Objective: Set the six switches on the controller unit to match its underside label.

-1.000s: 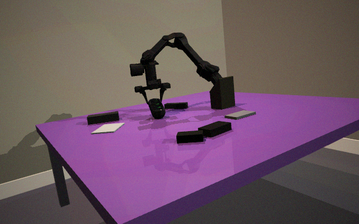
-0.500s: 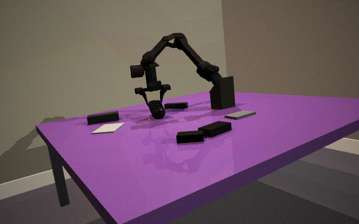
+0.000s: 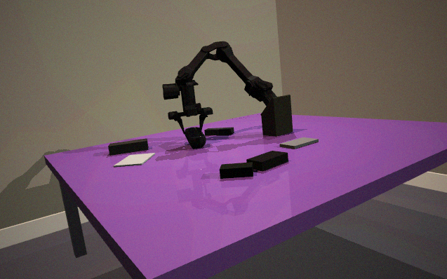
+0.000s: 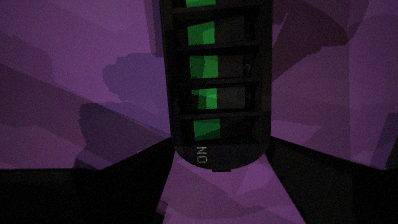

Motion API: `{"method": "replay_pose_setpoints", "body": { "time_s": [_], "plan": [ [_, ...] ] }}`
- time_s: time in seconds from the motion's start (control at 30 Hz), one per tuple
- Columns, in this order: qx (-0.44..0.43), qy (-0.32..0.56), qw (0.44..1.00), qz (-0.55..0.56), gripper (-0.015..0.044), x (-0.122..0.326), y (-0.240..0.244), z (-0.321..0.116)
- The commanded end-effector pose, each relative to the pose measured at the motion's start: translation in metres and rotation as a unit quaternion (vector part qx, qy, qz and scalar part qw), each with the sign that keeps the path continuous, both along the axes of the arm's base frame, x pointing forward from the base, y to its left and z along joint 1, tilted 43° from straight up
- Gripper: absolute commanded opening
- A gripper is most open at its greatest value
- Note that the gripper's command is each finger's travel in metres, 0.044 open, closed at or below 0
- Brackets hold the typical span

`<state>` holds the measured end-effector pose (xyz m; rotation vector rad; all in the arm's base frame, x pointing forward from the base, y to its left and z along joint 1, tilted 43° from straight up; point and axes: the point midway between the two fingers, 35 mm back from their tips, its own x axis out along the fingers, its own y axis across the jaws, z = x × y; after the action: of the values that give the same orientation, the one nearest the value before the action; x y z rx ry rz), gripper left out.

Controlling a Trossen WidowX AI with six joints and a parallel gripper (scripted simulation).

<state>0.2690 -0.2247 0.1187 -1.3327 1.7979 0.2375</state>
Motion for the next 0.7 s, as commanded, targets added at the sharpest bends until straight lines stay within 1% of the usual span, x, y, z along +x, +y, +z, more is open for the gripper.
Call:
{"method": "replay_pose_setpoints", "body": {
  "time_s": [0.0,0.67],
  "plan": [
    [0.005,0.003,1.0,0.004,0.0337,0.0006,-0.0005,-0.0054],
    [0.005,0.003,1.0,0.004,0.0337,-0.0002,-0.0089,-0.0141]
  ]
}}
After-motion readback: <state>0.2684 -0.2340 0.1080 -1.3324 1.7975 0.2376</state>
